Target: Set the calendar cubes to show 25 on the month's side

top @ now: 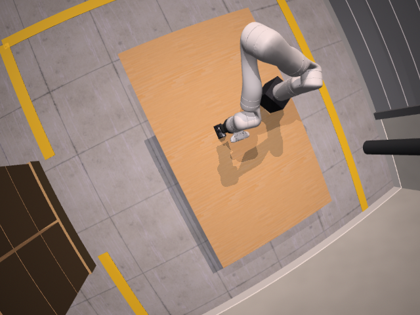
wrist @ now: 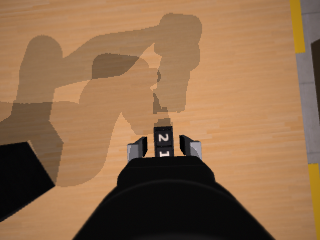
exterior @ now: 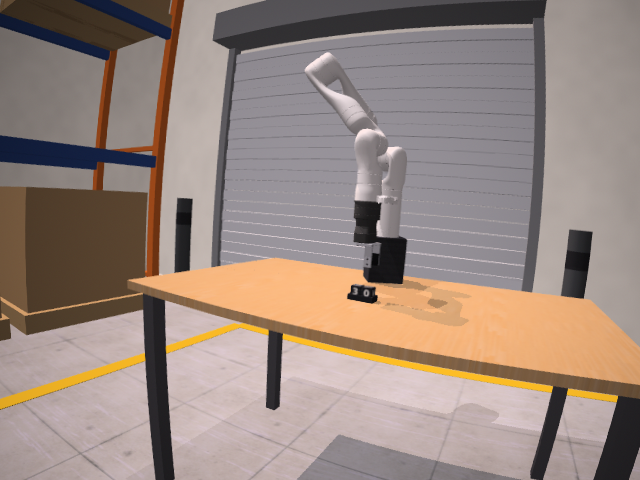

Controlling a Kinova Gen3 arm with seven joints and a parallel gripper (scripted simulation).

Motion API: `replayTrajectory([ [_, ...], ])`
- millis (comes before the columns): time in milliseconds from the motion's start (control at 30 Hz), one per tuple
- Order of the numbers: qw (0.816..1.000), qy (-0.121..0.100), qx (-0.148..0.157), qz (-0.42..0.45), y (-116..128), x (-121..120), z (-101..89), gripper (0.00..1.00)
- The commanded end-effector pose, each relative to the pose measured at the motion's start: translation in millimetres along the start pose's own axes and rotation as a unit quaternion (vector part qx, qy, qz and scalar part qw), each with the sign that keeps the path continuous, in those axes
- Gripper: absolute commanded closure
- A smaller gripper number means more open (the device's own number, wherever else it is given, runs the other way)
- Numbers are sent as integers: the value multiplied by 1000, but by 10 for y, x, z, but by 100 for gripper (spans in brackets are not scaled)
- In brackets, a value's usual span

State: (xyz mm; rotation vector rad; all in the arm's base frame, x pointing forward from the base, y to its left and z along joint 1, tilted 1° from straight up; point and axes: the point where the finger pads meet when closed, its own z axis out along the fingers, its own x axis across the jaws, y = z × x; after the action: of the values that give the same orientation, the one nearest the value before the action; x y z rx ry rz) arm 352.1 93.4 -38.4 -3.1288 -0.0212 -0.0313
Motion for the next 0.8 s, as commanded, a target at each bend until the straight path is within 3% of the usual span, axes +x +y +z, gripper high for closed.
replayTrajectory([
  [0, 1000, 1, 0, -2, 2, 4, -3, 0],
  [267, 1000, 1, 0, -5, 2, 4, -3, 0],
  [300, 1000, 1, 0, -5, 2, 4, -3, 10],
  [767, 1000, 1, 0, -5, 2, 4, -3, 10],
])
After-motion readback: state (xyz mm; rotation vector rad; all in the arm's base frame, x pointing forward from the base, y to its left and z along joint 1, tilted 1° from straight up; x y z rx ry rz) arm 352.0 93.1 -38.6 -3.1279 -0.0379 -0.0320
